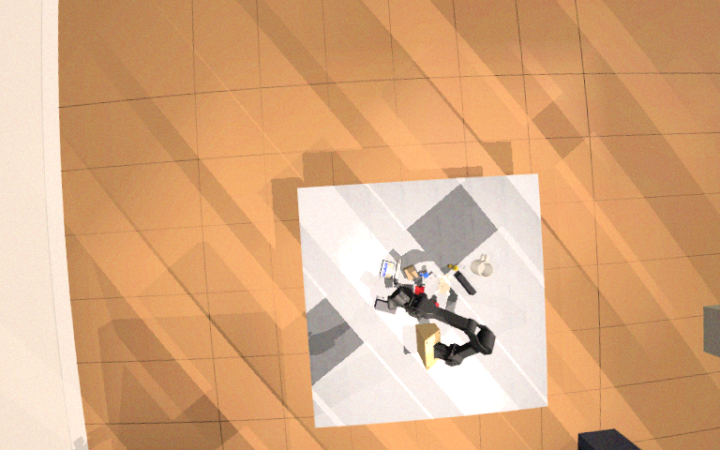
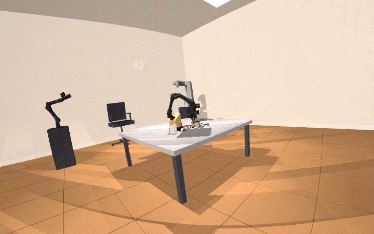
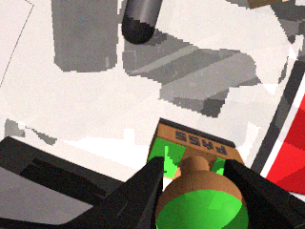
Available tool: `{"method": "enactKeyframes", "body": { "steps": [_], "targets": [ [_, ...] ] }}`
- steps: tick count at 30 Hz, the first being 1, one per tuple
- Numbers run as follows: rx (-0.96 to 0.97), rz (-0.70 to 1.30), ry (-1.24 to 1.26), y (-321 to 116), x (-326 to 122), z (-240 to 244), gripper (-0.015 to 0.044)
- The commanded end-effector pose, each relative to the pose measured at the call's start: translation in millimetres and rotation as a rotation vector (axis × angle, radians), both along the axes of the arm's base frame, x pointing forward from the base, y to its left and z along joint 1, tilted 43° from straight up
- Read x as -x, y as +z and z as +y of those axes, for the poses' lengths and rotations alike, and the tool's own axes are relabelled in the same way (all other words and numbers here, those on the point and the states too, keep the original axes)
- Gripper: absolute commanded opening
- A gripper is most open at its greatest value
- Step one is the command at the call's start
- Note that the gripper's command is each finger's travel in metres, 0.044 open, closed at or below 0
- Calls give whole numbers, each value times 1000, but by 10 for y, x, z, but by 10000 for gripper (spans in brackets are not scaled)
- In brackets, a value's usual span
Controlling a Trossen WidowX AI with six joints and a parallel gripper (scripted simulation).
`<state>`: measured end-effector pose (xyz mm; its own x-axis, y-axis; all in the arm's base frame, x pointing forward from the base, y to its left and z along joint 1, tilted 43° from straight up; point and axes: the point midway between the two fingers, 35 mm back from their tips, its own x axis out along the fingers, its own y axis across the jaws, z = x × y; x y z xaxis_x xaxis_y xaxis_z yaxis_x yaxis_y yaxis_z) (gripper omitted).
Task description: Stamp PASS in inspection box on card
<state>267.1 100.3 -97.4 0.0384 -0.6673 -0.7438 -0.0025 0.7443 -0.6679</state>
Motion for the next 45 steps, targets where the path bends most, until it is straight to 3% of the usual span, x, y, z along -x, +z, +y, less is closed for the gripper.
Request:
{"method": "enactKeyframes", "body": {
  "steps": [1,45],
  "targets": [
    [-8,-7,-4,23,-12,38,0],
    [-10,-6,-5,187,5,180,0]
  ]
}}
